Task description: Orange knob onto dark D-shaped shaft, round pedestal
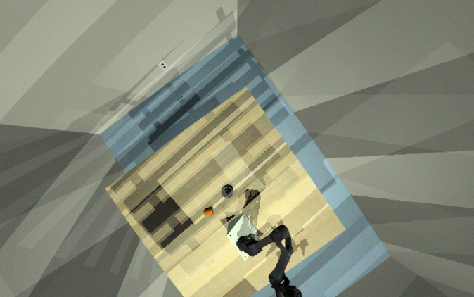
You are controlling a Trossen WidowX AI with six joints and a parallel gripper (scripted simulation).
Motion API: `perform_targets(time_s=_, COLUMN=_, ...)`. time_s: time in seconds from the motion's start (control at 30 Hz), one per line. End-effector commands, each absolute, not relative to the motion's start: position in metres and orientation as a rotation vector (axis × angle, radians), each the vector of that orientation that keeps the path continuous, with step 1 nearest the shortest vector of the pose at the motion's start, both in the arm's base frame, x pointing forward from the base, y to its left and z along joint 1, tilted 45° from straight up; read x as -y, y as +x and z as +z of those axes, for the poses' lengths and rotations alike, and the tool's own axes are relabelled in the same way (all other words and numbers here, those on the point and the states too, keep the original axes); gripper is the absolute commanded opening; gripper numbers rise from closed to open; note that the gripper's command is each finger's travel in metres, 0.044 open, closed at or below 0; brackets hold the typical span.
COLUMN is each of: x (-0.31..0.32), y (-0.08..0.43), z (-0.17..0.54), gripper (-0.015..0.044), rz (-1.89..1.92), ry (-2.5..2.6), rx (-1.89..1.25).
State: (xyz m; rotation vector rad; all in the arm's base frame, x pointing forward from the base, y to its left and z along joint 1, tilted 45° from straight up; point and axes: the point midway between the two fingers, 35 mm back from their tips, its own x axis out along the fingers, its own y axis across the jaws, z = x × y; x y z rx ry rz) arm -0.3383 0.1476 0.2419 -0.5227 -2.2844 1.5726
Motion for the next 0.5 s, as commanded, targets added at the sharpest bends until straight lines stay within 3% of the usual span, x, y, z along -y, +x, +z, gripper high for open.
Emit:
perform_targets(time_s=0.0, x=-0.151, y=-0.337, z=0.241, gripper=0.0426, rz=1.572, ry=-0.534, rx=2.276)
perform_targets(time_s=0.3, x=-0.267, y=-0.287, z=0.184, gripper=0.044, rz=1.676, ry=-1.069, rx=1.887)
perform_targets(time_s=0.47, x=-0.328, y=-0.231, z=0.14, gripper=0.044, rz=1.712, ry=-1.352, rx=1.587)
